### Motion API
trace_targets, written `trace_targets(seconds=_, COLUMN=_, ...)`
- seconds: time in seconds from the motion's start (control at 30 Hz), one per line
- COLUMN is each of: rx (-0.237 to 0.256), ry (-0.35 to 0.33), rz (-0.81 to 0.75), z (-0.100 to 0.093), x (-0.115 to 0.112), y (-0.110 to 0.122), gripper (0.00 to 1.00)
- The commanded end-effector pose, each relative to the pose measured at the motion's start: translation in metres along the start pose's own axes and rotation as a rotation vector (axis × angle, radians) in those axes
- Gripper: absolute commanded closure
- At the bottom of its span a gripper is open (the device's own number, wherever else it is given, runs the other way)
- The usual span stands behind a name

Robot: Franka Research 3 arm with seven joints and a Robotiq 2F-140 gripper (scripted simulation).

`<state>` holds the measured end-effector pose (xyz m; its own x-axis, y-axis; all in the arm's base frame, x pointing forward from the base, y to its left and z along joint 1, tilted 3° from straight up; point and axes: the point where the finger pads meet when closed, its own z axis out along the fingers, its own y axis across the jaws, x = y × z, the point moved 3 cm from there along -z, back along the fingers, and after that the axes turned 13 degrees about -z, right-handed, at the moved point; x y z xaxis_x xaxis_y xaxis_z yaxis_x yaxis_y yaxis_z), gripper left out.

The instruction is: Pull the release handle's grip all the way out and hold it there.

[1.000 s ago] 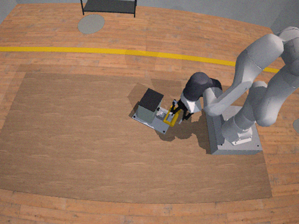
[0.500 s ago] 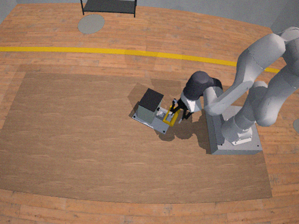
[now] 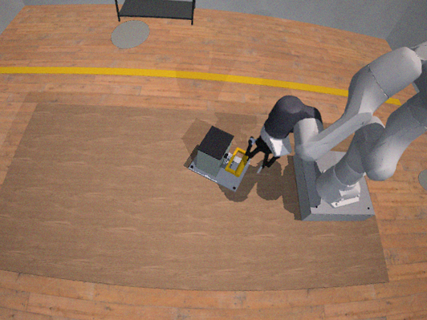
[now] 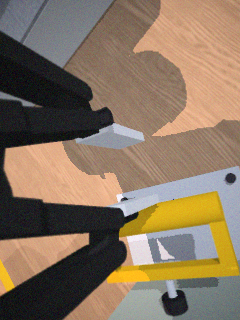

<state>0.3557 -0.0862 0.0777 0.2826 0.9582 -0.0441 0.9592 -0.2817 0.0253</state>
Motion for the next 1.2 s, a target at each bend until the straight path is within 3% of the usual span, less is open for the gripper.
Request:
trace_targets(seconds=0.0, rx=0.050, ry=-0.005, rz=-0.010, z=-0.001, x=0.000, y=-0.017, gripper=0.68)
trace_targets(seconds=0.33, rx=0.050, ry=-0.005, rz=-0.010, z=-0.023, x=0.000, y=-0.016, gripper=0.68)
trace_targets(seconds=0.7, rx=0.050, ry=-0.005, rz=-0.010, z=-0.028, x=0.000, y=-0.015, gripper=0.68)
trace_targets(seconds=0.73, rx=0.050, ry=-0.005, rz=-0.010, z=-0.028, x=0.000, y=-0.015, gripper=1.00)
trace_targets(seconds=1.17, rx=0.050, ry=-0.005, rz=-0.010, z=-0.028, x=0.000, y=-0.015, gripper=1.00)
